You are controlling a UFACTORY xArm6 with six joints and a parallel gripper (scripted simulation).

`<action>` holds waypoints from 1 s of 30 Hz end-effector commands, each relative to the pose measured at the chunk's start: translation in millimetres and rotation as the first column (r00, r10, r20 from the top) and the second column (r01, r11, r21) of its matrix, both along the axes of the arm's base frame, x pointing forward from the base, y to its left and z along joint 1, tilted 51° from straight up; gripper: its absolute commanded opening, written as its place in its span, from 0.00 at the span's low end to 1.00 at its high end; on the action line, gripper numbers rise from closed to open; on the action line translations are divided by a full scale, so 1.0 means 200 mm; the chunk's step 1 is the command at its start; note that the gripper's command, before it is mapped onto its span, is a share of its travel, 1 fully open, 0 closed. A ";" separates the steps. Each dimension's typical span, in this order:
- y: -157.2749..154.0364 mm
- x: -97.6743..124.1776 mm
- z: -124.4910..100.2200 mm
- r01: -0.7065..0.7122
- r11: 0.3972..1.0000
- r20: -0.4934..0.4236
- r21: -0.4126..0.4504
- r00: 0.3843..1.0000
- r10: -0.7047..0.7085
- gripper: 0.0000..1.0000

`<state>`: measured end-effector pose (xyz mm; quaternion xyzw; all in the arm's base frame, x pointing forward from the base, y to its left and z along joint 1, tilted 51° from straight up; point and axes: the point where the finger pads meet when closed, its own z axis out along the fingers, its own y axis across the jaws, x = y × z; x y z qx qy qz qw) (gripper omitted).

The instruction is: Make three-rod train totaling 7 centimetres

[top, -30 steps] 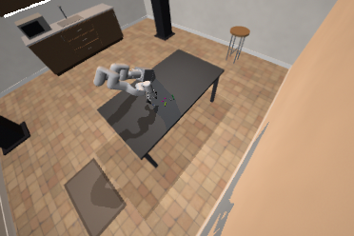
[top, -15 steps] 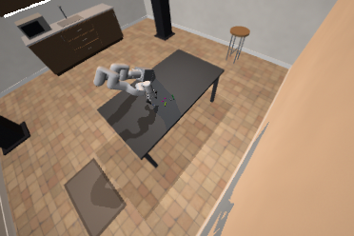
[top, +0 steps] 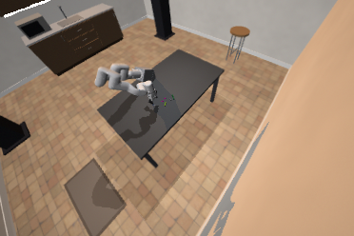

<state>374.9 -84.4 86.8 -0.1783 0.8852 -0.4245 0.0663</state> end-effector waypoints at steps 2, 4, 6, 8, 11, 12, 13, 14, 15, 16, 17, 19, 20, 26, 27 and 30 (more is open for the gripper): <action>0.04 0.04 -0.03 -0.127 0.991 -0.151 -0.039 0.981 0.120 1.00; 0.05 0.06 -0.04 -0.171 0.984 -0.201 -0.049 0.967 0.158 1.00; 0.05 0.06 -0.04 -0.171 0.984 -0.201 -0.049 0.967 0.158 1.00; 0.07 0.08 -0.06 -0.252 0.966 -0.291 -0.061 0.930 0.224 1.00; 0.08 0.10 -0.07 -0.307 0.949 -0.353 -0.065 0.897 0.266 1.00; 0.09 0.10 -0.07 -0.329 0.942 -0.377 -0.065 0.882 0.282 1.00; 0.09 0.11 -0.08 -0.351 0.934 -0.401 -0.065 0.867 0.297 1.00; 0.10 0.11 -0.09 -0.372 0.926 -0.424 -0.064 0.850 0.312 1.00; 0.11 0.12 -0.09 -0.393 0.917 -0.447 -0.063 0.833 0.326 1.00; 0.11 0.13 -0.10 -0.414 0.908 -0.470 -0.061 0.815 0.340 1.00; 0.12 0.13 -0.10 -0.434 0.899 -0.492 -0.059 0.796 0.353 1.00; 0.13 0.14 -0.12 -0.475 0.879 -0.536 -0.052 0.756 0.376 1.00; 0.14 0.15 -0.12 -0.494 0.868 -0.557 -0.048 0.734 0.388 1.00; 0.17 0.18 -0.16 -0.595 0.804 -0.664 -0.016 0.607 0.436 1.00; 0.17 0.19 -0.16 -0.610 0.792 -0.681 -0.009 0.584 0.442 1.00; 0.19 0.20 -0.18 -0.660 0.752 -0.732 0.016 0.504 0.458 1.00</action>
